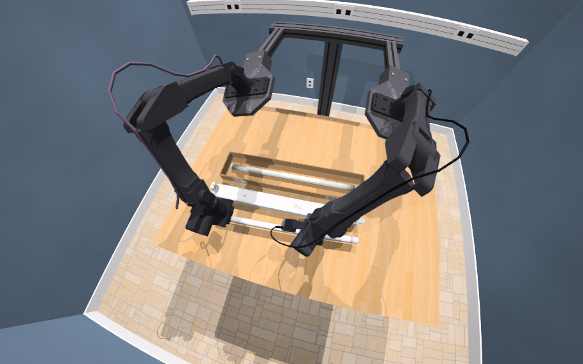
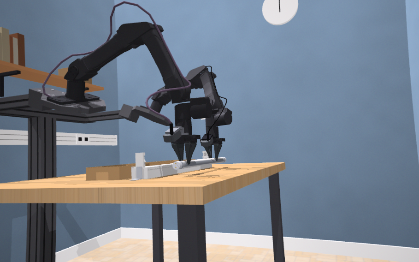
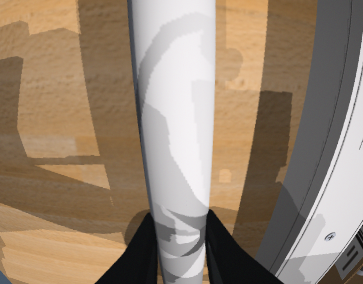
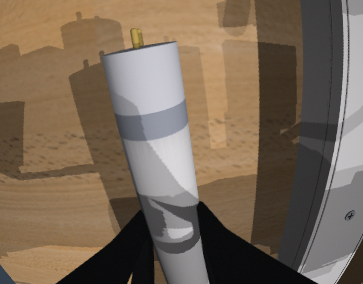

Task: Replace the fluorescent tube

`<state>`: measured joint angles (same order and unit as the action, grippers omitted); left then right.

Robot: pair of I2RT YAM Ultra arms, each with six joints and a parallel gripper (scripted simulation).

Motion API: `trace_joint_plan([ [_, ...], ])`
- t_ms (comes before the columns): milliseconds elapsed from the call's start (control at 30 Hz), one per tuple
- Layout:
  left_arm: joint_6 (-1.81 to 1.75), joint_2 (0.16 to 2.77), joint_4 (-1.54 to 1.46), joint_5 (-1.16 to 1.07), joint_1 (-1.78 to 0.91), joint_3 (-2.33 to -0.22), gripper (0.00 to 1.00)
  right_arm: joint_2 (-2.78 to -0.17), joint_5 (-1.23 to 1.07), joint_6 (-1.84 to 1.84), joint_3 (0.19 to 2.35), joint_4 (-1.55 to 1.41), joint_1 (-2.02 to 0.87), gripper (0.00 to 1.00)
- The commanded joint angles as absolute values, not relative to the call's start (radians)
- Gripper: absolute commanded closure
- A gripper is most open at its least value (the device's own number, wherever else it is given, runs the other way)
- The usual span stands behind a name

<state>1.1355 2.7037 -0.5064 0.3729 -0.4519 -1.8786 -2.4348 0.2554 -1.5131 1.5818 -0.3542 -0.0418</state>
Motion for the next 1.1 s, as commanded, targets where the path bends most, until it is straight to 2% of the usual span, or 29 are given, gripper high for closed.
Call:
trace_joint_plan([
  [0,1.122,2.685,-0.534,0.369,-0.476,-1.898,0.89,-2.397,0.269,-1.524,1.607,-0.378,-0.059,0.89],
  [1067,1.106,2.63,-0.568,0.382,-0.487,-1.843,0.89,-2.351,0.272,-1.534,1.551,-0.419,-0.067,0.89],
])
